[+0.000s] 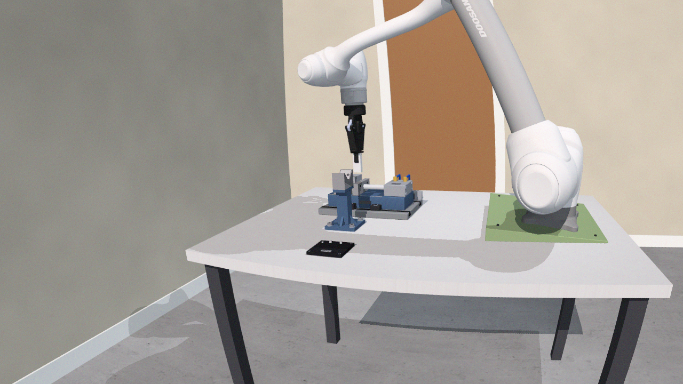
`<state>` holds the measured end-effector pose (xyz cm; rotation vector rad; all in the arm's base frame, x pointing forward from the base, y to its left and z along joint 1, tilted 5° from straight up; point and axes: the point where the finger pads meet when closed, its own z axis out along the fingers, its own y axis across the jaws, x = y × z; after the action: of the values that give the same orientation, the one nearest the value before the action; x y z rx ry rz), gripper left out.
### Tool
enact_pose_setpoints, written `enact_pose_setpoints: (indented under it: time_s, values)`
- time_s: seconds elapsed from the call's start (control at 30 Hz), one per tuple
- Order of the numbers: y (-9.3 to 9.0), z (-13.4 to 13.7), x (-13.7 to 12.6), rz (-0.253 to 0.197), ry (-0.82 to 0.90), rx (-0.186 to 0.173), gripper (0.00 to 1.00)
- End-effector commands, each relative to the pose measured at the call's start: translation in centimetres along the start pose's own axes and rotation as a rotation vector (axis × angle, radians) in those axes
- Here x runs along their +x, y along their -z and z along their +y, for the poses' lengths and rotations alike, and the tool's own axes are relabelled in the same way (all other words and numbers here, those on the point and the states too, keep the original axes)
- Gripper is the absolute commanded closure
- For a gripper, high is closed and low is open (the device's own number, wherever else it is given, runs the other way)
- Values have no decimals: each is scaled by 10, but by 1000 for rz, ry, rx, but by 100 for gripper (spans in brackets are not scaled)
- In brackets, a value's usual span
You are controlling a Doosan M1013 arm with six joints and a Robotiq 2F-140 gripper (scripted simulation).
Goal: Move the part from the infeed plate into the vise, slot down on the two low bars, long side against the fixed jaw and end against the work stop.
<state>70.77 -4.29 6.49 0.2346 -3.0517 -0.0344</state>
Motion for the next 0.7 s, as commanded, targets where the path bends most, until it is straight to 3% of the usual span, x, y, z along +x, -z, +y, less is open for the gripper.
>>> enact_pose_setpoints:
  time_s: [0.0, 0.67]
  values:
    - [0, 0, 0, 0, 0, 0, 100]
    - [-4, 0, 0, 0, 0, 0, 100]
